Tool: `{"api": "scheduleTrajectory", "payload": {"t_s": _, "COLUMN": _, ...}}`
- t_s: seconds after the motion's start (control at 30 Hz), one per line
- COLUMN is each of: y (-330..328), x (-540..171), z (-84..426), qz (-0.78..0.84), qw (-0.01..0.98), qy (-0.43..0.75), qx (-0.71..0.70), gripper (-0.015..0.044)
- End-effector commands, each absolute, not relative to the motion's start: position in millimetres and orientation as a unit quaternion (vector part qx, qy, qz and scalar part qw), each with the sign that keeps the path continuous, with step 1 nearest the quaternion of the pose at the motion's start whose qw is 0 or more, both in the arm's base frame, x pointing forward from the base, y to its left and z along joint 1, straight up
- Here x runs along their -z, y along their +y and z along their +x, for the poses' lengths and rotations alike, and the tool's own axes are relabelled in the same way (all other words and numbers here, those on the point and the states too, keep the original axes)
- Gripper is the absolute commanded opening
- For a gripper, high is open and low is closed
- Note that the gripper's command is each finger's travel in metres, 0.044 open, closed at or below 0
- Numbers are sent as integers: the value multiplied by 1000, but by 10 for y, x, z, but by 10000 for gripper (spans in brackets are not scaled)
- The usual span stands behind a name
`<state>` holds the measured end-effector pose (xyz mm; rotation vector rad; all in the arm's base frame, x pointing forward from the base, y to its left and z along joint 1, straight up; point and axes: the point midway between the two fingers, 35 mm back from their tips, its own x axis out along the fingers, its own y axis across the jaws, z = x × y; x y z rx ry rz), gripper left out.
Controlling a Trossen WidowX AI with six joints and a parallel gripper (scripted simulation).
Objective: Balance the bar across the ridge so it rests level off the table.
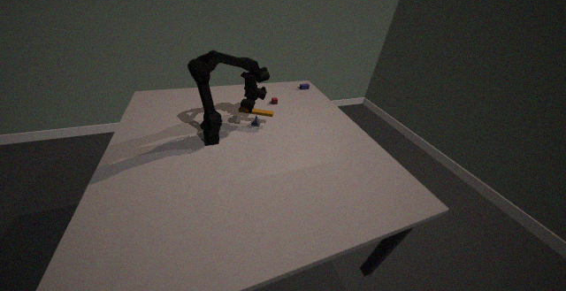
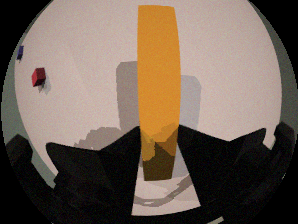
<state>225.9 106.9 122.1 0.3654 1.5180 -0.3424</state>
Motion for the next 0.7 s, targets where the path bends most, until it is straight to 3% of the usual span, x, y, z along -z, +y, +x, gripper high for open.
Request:
{"api": "scheduleTrajectory", "payload": {"t_s": 0.0, "y": 1066, "x": -1143, "z": 2246, "qz": 164, "qw": 694, "qy": 683, "qx": 155, "gripper": 0}}
{"api": "scheduleTrajectory", "payload": {"t_s": 0.67, "y": 1062, "x": -1067, "z": 2246, "qz": 163, "qw": 694, "qy": 683, "qx": 155, "gripper": 0}}
